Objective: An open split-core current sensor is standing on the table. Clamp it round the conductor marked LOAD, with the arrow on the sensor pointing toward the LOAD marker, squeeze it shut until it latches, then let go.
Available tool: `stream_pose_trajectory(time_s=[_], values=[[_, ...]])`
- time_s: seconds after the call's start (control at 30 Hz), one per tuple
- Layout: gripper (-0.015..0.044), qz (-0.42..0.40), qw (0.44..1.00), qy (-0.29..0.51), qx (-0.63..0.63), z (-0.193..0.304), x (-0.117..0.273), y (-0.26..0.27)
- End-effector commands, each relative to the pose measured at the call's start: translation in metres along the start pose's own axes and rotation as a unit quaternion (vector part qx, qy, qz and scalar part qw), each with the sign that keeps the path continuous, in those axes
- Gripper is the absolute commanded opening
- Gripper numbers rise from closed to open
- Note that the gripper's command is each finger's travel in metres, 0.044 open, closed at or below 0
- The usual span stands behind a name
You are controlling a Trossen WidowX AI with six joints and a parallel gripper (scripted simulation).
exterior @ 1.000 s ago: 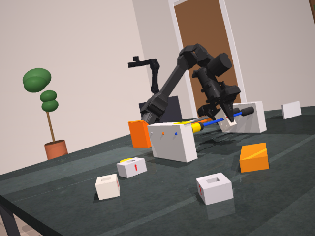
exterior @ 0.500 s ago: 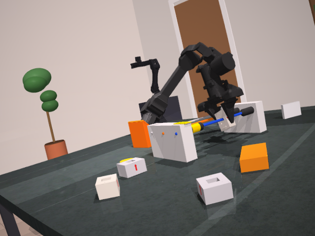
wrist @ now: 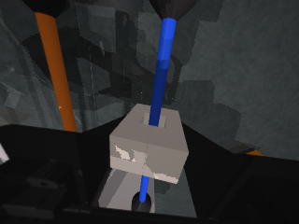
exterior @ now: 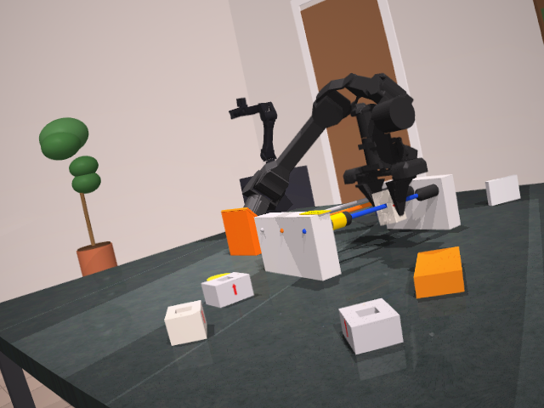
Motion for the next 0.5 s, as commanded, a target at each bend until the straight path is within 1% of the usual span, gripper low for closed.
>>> stream_pose_trajectory(time_s=[0.0, 0.2, 0.47], values=[[0.0, -0.016, 1.0, 0.0, 0.003, 0.0013, -0.0004, -0.0032], [0.0, -0.068, 0.998, -0.011, 0.003, 0.0018, -0.0009, -0.0073], [0.0, -0.07, 0.997, -0.012, 0.003, 0.0018, -0.0016, -0.0073]])
Point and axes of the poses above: the point midway between the two fingers, 35 mm back from their tips, its own x axis back along the fingers, its own y axis across the jaws, z = x × y, the point moved 3 cm from there along x, back along the fingers, and after that the axes turned 12 degrees about x, right-handed, at the moved point
